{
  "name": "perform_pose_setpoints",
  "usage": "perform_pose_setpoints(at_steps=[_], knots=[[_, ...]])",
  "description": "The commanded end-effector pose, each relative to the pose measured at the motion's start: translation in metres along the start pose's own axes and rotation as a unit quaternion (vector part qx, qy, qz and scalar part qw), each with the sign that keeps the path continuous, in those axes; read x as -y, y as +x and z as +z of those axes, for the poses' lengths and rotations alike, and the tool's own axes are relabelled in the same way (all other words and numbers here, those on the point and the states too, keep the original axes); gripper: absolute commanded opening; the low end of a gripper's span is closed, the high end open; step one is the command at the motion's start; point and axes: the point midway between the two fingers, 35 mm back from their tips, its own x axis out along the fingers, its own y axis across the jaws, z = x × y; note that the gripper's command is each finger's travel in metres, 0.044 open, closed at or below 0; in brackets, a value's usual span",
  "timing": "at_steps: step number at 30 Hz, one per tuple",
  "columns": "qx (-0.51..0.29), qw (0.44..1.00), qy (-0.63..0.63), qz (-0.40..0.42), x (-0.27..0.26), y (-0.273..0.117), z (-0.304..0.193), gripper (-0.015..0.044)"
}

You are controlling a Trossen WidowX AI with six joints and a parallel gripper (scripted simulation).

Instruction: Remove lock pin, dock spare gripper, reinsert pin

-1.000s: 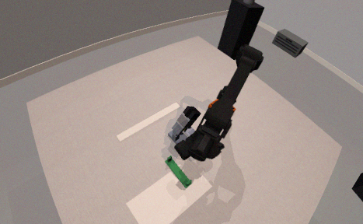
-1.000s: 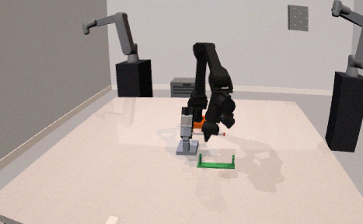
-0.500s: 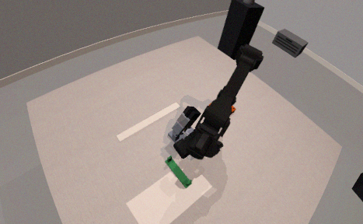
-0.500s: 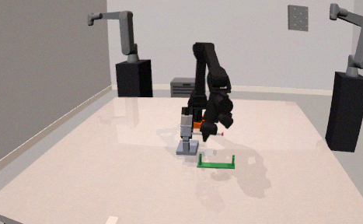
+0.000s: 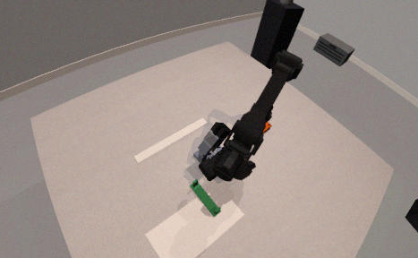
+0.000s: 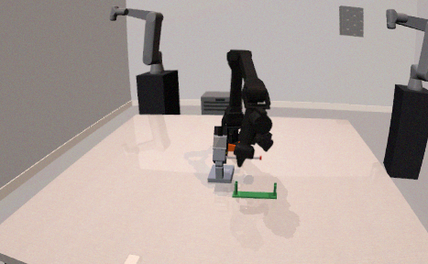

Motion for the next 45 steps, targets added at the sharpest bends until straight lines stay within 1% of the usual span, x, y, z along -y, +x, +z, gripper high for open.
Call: perform_pose_setpoints(at_steps=[1, 45], knots=[[-0.003, 1.000, -0.002, 0.000, -0.001, 0.002, -0.003, 0.0000], [-0.002, 1.000, 0.000, -0.009, -0.001, 0.007, -0.021, 0.0000]])
